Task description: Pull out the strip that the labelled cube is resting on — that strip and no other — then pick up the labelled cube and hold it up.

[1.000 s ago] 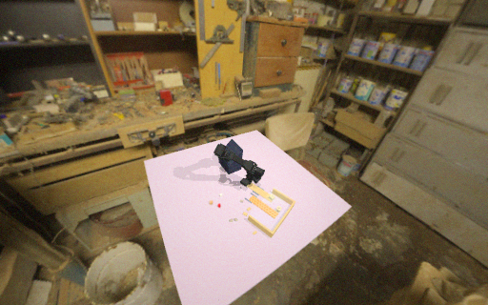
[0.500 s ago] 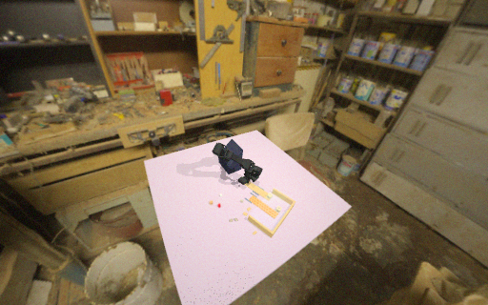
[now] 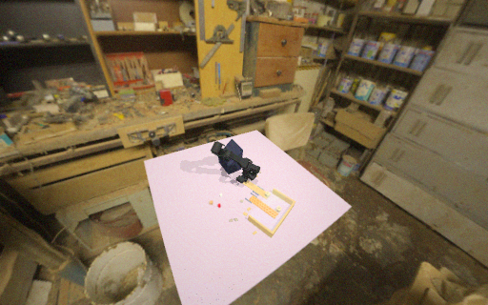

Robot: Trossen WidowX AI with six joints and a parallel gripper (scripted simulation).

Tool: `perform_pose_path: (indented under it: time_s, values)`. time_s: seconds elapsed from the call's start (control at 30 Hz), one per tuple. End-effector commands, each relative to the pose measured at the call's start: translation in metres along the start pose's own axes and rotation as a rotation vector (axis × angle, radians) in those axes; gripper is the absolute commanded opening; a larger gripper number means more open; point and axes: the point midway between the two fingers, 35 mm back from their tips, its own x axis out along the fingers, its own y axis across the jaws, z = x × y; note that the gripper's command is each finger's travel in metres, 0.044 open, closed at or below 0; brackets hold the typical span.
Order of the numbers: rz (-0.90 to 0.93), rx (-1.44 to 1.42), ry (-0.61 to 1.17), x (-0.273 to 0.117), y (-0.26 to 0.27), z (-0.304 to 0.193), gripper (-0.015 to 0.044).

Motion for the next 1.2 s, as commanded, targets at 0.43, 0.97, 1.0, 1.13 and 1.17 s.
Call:
perform_pose_path:
  time_s: [0.43, 0.97, 1.0, 1.13, 1.17]
  values:
    - [0.003, -0.008, 0.028, 0.003, 0.001, -0.034, 0.0000]
    - [0.003, -0.008, 0.028, 0.003, 0.001, -0.041, 0.0000]
    - [0.003, -0.008, 0.028, 0.003, 0.001, -0.041, 0.0000]
    - [0.003, -0.008, 0.028, 0.003, 0.001, -0.041, 0.0000]
    - [0.003, -0.008, 0.028, 0.003, 0.001, -0.041, 0.0000]
